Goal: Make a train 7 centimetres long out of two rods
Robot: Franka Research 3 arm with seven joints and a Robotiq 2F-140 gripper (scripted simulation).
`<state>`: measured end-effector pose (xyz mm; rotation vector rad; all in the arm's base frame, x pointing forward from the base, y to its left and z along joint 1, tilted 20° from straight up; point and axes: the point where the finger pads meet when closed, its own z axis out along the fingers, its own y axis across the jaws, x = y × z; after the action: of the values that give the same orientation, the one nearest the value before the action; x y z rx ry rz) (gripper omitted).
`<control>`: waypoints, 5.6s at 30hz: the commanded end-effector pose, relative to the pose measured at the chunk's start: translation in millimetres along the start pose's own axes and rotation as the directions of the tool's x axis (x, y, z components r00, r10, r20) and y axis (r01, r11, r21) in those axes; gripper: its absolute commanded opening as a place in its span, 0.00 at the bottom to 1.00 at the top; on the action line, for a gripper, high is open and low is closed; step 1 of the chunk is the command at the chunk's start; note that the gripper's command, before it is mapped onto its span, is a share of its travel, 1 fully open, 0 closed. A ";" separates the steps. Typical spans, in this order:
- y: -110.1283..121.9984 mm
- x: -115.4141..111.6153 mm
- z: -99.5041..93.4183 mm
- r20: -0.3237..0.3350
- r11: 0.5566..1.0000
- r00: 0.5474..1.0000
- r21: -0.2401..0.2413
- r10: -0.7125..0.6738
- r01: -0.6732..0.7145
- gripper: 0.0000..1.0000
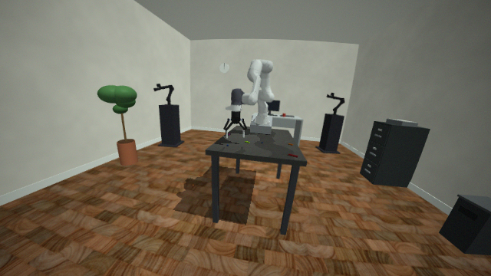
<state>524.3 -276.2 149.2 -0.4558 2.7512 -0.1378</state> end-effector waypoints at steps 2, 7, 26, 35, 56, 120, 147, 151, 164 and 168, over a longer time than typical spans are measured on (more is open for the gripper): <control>4.4 -4.3 -0.6 -0.021 0.984 0.984 0.016 0.180 -0.179 1.00; 8.2 -6.6 -0.7 -0.020 0.968 0.968 0.017 0.251 -0.251 1.00; 22.8 -14.9 -0.8 -0.013 0.863 0.863 0.022 0.505 -0.505 1.00; 29.7 -18.7 -0.9 -0.009 0.791 0.791 0.023 0.612 -0.612 1.00; 45.9 -27.0 -1.3 0.000 0.572 0.573 0.023 0.820 -0.820 1.00; 61.9 -34.6 -1.9 0.009 0.309 0.310 0.020 0.951 -0.951 1.00; 61.9 -34.6 -1.9 0.009 0.309 0.310 0.020 0.951 -0.951 1.00; 61.9 -34.6 -1.9 0.009 0.309 0.310 0.020 0.951 -0.951 1.00; 62.9 -34.7 -1.8 0.009 0.318 0.318 0.020 0.948 -0.948 1.00; 83.9 -36.6 -1.2 0.004 0.481 0.481 0.022 0.876 -0.876 1.00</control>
<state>531.5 -196.1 149.3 1.1806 2.5423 0.1244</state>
